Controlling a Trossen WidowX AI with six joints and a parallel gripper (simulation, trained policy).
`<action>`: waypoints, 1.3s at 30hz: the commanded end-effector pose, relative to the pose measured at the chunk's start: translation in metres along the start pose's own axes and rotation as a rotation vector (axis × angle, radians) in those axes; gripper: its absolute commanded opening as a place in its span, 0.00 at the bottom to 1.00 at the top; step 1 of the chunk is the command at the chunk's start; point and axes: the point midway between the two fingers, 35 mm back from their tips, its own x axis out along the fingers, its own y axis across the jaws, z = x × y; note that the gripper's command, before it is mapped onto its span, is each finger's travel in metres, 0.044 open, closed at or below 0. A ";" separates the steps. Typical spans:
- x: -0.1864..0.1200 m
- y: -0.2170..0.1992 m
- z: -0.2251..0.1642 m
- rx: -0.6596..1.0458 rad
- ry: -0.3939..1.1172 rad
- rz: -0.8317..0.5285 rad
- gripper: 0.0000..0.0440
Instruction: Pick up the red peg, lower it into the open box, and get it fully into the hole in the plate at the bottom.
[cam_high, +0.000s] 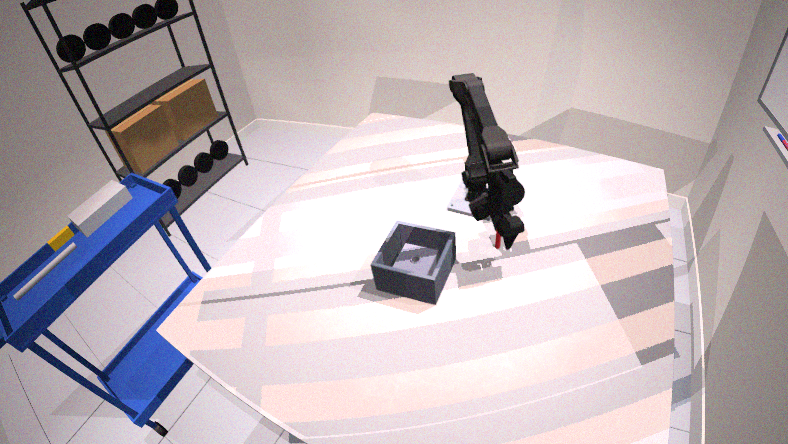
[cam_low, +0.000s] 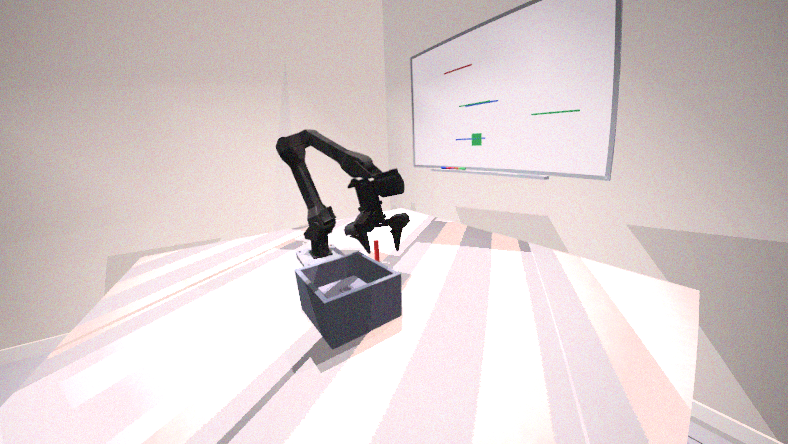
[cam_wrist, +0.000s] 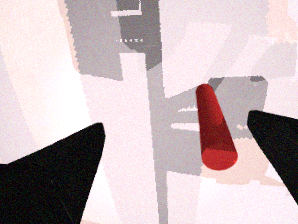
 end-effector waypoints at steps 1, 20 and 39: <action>0.010 -0.004 0.002 0.029 -0.010 -0.006 0.97; 0.016 -0.010 0.010 0.084 0.028 -0.048 0.00; -0.054 0.024 0.062 -0.035 -0.175 0.054 0.00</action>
